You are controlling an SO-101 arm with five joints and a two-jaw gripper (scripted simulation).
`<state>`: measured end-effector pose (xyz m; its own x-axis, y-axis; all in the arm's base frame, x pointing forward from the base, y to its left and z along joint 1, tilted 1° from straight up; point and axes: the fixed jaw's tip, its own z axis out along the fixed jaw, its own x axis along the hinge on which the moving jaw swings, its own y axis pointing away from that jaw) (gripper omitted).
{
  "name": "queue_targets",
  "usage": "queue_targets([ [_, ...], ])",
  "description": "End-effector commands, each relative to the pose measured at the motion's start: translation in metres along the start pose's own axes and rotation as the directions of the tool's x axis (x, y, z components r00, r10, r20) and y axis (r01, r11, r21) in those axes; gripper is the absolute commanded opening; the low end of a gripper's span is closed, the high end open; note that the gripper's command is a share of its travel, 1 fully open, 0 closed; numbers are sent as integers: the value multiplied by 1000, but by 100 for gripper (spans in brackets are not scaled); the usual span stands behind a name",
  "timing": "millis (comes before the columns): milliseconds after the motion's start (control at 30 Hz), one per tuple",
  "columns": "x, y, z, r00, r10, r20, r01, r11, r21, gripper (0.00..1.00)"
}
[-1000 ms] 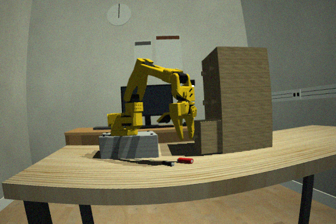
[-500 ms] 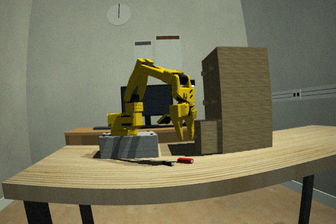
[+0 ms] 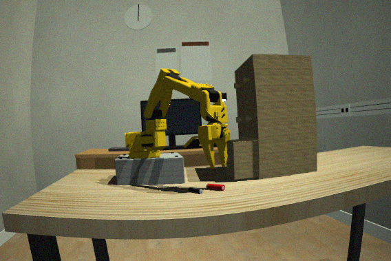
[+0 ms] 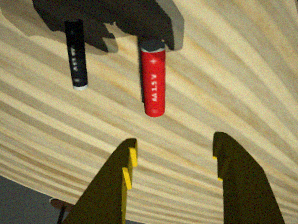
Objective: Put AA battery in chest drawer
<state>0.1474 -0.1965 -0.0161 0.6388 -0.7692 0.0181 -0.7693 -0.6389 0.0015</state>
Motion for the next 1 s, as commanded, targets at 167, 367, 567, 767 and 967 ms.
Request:
queue_targets([
  [167, -7, 4, 9, 1000, 1, 27, -2, 1000, 2, 21],
  [367, -9, 5, 10, 1000, 1, 27, -2, 1000, 2, 21],
  [567, -10, 5, 11, 1000, 1, 27, -2, 1000, 2, 21],
  [767, -10, 5, 11, 1000, 1, 27, -2, 1000, 2, 21],
  [967, -10, 5, 11, 1000, 1, 27, -2, 1000, 2, 21],
])
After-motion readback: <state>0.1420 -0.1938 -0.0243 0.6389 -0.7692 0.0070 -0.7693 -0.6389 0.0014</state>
